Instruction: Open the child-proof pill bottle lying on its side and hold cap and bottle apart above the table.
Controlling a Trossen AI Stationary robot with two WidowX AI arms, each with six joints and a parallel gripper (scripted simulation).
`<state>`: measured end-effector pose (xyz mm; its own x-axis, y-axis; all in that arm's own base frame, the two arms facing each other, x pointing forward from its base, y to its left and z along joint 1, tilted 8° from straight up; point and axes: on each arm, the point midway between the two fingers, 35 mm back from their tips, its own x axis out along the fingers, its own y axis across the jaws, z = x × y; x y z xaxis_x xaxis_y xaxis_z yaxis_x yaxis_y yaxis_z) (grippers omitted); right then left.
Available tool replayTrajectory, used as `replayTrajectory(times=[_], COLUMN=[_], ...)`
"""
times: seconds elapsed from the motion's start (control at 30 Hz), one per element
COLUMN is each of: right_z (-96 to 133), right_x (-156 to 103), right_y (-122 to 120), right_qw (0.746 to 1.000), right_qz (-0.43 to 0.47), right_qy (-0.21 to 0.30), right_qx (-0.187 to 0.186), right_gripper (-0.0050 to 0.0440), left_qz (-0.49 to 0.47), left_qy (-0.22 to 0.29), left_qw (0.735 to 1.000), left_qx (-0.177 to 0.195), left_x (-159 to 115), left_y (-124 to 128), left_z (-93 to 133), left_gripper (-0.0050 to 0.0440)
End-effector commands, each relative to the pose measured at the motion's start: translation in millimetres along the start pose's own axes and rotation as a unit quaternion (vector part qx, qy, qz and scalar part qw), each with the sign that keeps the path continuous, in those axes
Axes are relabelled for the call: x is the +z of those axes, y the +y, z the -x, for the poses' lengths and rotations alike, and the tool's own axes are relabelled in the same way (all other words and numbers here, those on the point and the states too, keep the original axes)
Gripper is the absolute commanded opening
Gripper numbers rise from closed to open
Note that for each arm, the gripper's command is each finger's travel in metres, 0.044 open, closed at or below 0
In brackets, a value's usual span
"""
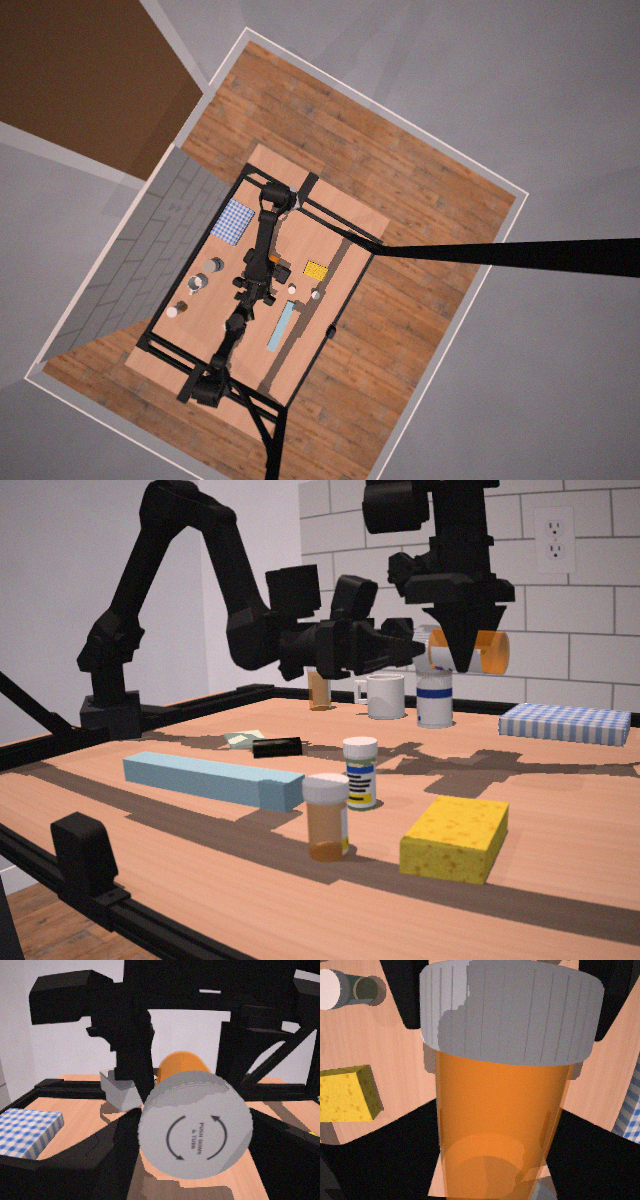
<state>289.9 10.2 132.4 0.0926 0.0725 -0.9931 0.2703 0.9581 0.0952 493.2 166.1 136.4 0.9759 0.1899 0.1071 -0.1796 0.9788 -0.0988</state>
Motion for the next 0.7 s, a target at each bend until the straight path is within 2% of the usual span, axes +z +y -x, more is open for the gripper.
replayTrajectory(times=[0.0,0.33,0.67], right_z=[1.5,1.5,1.5], right_x=[6.7,6.7,6.7], right_y=[0.1,0.1,0.1], right_qw=[1.0,1.0,1.0], right_qz=[0.003,0.003,0.003], right_qy=[-0.016,-0.016,-0.016], right_qx=[-0.001,-0.001,-0.001], right_gripper=[0.0,0.0,0.0], left_qz=[0.036,0.179,0.354], left_qy=[-0.001,-0.001,-0.001], left_qw=[0.999,0.984,0.935], left_qx=[0.0,0.0,0.0], left_x=[0.1,0.1,0.1], left_y=[-0.3,-0.2,-0.2], left_z=[-2.9,-3.3,-3.9], left_gripper=[0.0,0.0,0.0])
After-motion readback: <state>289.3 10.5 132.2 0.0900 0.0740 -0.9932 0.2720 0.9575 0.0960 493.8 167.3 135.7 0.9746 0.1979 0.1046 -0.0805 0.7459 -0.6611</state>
